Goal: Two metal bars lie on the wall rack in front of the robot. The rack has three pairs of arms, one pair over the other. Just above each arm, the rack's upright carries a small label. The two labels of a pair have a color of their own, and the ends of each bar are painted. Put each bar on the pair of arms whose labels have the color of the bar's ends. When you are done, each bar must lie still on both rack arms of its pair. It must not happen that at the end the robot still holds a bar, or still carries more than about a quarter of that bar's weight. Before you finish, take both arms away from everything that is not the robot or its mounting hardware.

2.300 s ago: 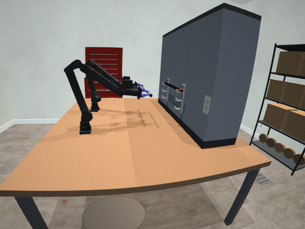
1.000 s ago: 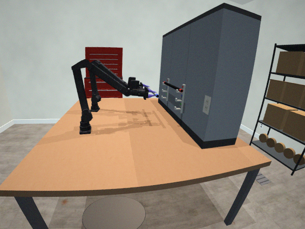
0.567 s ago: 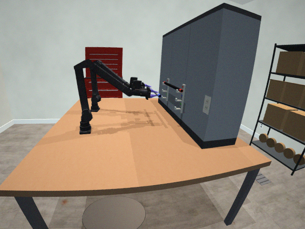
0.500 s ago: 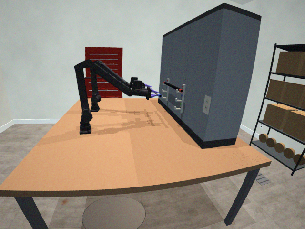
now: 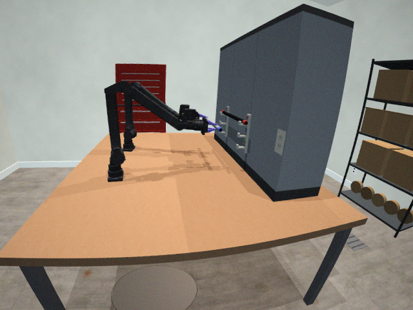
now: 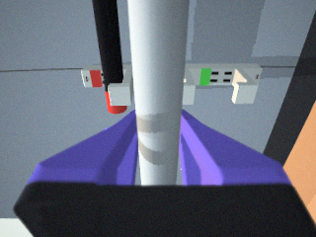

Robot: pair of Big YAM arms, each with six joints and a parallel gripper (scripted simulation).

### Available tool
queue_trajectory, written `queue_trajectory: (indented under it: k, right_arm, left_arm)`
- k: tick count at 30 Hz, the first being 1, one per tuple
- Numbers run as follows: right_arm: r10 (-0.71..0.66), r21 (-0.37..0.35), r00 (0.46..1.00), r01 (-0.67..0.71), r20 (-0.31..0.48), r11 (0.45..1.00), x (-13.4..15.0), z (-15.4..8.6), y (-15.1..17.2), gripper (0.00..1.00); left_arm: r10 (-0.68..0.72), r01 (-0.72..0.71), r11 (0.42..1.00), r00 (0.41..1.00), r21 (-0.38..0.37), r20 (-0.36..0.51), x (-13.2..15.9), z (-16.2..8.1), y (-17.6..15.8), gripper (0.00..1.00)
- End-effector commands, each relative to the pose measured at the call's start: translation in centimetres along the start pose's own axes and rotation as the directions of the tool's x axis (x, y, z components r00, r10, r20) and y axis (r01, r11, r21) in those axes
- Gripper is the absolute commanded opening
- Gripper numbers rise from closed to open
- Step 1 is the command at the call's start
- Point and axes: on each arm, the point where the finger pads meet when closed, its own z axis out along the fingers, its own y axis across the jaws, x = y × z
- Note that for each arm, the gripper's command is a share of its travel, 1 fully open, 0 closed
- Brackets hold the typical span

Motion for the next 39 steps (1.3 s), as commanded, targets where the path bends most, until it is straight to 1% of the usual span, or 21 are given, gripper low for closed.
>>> queue_trajectory:
  k: [1,39]
  right_arm:
    - [0.023,0.097,1.0,-0.021,-0.017,0.995,0.7,2.9,-5.2,0.0]
    - [0.023,0.097,1.0,-0.021,-0.017,0.995,0.7,8.6,-5.2,0.0]
  left_arm:
    - [-0.013,0.011,0.995,1.0,-0.094,-0.021,0.9,2.4,5.1,0.0]
    - [-0.013,0.011,0.995,1.0,-0.094,-0.021,1.0,8.0,5.3,0.0]
